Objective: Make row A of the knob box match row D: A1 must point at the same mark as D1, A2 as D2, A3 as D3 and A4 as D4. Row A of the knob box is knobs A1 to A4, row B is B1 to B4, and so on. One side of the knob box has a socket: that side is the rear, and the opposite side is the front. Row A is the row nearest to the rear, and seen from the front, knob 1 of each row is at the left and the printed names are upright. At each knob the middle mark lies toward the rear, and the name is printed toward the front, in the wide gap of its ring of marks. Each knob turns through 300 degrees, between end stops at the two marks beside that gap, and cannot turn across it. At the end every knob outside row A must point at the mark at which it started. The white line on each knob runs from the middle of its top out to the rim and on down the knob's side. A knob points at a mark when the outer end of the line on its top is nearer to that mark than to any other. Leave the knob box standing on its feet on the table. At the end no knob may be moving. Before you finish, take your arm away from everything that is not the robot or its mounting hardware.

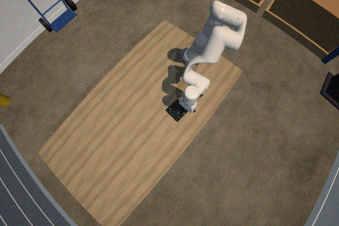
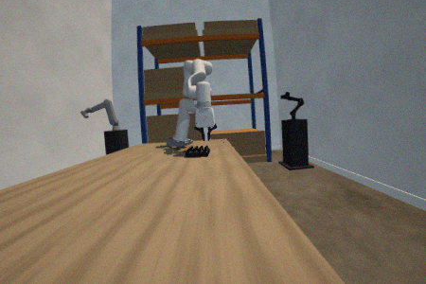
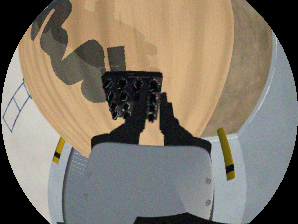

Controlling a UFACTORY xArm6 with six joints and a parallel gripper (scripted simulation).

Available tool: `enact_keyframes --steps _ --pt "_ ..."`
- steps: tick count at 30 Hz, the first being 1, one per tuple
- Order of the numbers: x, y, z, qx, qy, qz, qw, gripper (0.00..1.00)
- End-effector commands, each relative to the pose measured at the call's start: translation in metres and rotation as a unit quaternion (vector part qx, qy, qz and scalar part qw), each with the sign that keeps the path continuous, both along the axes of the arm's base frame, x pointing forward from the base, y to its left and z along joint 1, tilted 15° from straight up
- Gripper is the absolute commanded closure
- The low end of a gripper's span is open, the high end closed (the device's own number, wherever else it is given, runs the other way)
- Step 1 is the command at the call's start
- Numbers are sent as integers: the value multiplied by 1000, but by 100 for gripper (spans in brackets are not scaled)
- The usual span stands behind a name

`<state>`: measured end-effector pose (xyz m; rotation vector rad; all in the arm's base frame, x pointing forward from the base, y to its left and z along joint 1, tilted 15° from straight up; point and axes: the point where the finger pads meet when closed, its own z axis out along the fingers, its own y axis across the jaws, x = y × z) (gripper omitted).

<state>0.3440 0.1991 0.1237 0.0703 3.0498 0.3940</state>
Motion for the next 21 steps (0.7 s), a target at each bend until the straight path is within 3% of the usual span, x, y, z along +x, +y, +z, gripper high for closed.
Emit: enact_keyframes --steps 1,12,21 --pt "1 0 2 1 -2 0 1000 81" --pt "1 0 2 2 2 -13 1000 81" --pt "1 0 5 12 36 -142 989 81"
